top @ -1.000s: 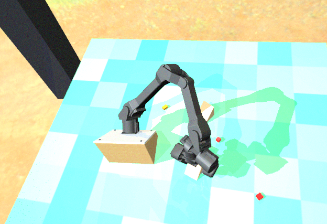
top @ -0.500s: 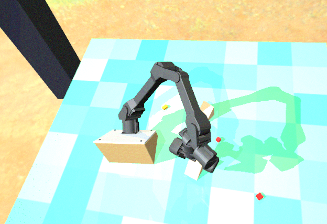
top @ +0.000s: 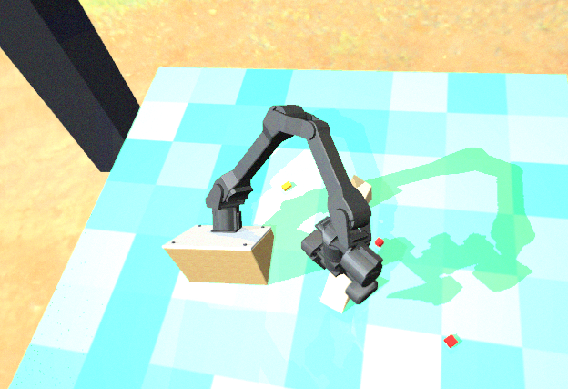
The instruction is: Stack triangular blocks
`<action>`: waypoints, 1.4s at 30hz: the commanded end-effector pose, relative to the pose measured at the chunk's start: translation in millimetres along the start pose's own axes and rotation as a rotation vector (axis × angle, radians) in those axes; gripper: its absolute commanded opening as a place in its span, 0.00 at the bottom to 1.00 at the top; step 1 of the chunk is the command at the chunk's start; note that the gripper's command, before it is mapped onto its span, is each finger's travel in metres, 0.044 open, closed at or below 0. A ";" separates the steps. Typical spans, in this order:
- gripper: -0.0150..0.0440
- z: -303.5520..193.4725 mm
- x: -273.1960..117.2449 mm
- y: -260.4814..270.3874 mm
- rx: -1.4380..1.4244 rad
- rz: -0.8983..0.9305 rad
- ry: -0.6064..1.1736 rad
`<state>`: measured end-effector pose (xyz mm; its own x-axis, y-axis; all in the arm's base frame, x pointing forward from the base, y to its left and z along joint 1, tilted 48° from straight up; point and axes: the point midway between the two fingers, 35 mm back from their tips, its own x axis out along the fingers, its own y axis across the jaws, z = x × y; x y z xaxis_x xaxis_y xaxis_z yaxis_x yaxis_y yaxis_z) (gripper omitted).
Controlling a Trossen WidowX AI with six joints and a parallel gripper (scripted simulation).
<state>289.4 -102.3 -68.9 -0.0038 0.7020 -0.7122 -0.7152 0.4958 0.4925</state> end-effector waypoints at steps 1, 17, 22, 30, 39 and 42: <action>1.00 10.4 -2.6 3.3 0.434 -0.031 0.104; 1.00 37.0 -9.1 12.7 1.448 -0.309 0.239; 1.00 43.7 -11.2 15.2 1.663 -0.405 0.230; 1.00 53.1 -14.3 18.8 2.011 -0.559 0.167; 1.00 64.6 -18.4 23.5 2.384 -0.743 0.025; 1.00 68.8 -20.0 25.2 2.503 -0.804 -0.041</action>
<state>310.2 -75.3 -30.8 -0.2324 0.3796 -0.8955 0.8583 0.5130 -0.0053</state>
